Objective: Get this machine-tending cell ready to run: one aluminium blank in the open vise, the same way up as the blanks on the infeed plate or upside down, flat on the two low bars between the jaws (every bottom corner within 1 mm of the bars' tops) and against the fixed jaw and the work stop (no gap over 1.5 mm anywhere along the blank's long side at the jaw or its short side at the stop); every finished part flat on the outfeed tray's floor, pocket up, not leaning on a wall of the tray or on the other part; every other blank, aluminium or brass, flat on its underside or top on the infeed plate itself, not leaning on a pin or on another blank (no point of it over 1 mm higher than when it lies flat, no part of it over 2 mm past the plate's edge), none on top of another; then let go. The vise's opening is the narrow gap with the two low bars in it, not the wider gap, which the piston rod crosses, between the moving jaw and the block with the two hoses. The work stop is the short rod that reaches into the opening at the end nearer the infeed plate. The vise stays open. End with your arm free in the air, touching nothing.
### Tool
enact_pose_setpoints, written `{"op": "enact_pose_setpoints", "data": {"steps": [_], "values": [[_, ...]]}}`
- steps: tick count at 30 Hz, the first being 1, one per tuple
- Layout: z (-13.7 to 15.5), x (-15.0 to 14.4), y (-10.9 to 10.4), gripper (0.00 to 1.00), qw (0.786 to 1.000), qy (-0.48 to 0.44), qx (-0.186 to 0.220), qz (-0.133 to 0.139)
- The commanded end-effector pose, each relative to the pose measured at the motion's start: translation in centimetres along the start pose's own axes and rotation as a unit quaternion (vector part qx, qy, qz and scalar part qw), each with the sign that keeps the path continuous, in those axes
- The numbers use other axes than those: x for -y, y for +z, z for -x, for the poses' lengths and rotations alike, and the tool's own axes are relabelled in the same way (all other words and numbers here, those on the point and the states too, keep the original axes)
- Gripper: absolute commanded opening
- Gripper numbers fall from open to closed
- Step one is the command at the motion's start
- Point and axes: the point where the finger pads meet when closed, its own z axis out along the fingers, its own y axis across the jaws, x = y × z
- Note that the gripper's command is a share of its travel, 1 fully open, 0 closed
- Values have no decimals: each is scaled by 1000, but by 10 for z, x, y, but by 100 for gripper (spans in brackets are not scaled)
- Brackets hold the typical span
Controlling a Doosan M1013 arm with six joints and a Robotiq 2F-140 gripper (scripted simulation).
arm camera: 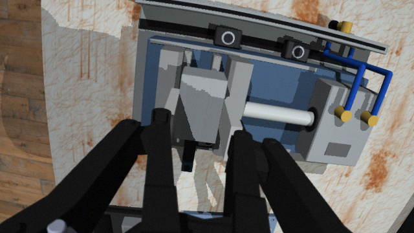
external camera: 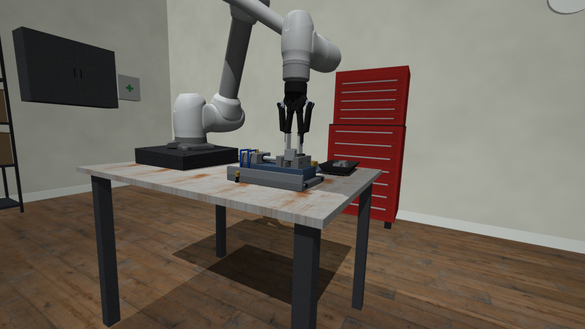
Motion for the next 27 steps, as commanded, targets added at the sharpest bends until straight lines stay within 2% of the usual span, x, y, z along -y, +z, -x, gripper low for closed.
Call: {"op": "enact_pose_setpoints", "data": {"steps": [1, 27], "values": [[0, 0, 0, 0, 1000, 0, 0, 0], [5, 2, 0, 0, 1000, 0, 0, 0]]}}
